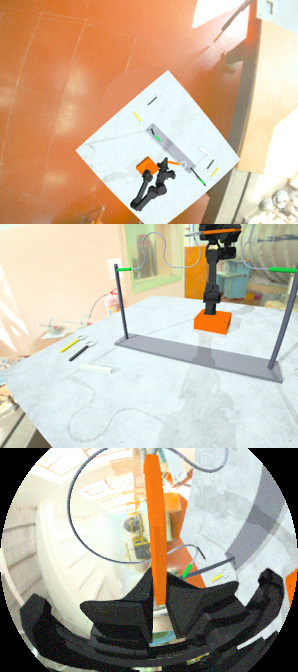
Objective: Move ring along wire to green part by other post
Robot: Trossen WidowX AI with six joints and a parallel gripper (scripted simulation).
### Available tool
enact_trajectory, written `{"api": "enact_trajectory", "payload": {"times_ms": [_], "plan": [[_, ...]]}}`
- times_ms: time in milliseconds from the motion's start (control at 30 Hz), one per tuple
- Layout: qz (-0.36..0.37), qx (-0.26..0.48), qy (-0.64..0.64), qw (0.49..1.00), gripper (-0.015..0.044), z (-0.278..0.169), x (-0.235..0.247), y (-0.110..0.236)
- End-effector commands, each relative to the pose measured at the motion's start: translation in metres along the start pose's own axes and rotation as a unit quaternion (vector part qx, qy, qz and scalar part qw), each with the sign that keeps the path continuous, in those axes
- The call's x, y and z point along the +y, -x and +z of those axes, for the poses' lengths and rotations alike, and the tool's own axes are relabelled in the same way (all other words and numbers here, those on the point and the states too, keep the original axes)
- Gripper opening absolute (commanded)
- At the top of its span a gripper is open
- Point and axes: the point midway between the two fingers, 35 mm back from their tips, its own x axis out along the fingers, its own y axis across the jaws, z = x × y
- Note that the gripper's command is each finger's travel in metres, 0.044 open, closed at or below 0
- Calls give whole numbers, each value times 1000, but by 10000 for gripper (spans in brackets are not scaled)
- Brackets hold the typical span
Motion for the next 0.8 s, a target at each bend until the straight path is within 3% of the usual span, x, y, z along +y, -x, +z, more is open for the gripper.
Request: {"api": "enact_trajectory", "payload": {"times_ms": [0, 767], "plan": [[3, -3, 11, 1000, -150, 0, 5, 1], [-15, -8, 43, 999, -150, 0, 3, 1]]}}
